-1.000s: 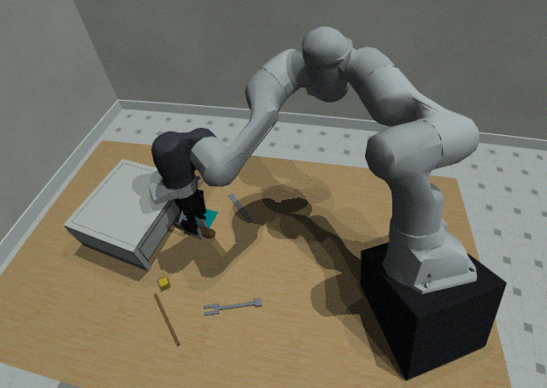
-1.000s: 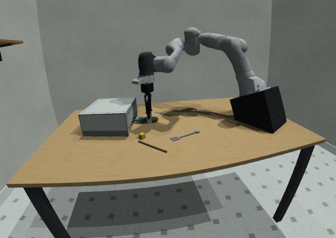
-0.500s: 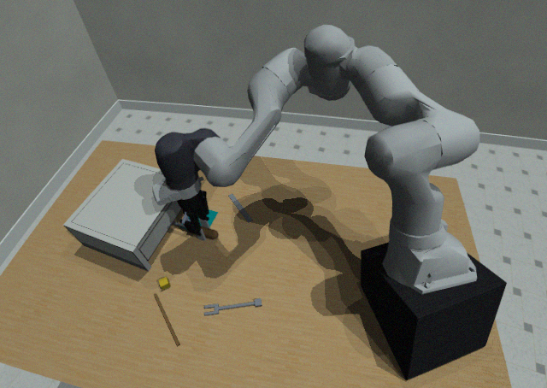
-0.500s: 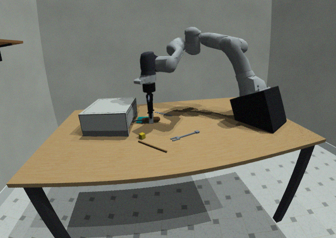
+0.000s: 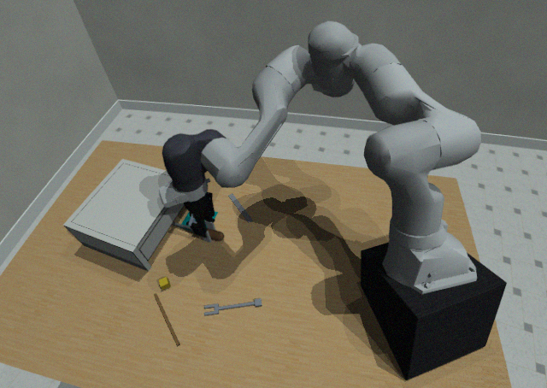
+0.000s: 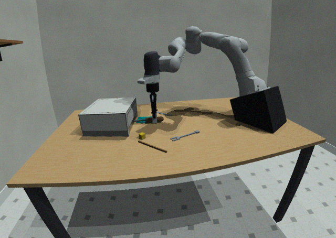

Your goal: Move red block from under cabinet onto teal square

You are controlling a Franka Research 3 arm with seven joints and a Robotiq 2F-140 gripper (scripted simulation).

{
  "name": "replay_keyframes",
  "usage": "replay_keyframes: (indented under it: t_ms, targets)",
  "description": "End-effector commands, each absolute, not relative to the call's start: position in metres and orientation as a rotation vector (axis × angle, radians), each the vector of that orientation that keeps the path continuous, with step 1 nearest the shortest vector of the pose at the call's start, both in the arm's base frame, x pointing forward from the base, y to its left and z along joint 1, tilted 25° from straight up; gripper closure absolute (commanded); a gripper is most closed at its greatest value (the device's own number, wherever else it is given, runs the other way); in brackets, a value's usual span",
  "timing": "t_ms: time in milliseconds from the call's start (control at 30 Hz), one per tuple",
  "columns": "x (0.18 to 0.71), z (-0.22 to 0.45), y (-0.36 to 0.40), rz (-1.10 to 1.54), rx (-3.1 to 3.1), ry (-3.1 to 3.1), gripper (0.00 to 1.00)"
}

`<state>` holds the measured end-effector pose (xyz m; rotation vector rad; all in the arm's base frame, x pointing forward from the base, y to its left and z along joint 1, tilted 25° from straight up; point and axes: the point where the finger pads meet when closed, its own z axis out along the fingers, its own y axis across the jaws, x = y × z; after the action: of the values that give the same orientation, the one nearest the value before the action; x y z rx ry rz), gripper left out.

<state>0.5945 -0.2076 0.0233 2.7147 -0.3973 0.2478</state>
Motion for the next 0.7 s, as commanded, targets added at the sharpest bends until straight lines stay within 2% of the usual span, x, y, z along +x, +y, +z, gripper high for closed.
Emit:
replay_keyframes:
  t_ms: [0, 667]
  targets:
    - [0.593, 0.025, -0.205, 0.266, 2.712, -0.414, 1.0]
    - [0.549, 0.014, -0.194, 0.266, 2.712, -0.414, 1.0]
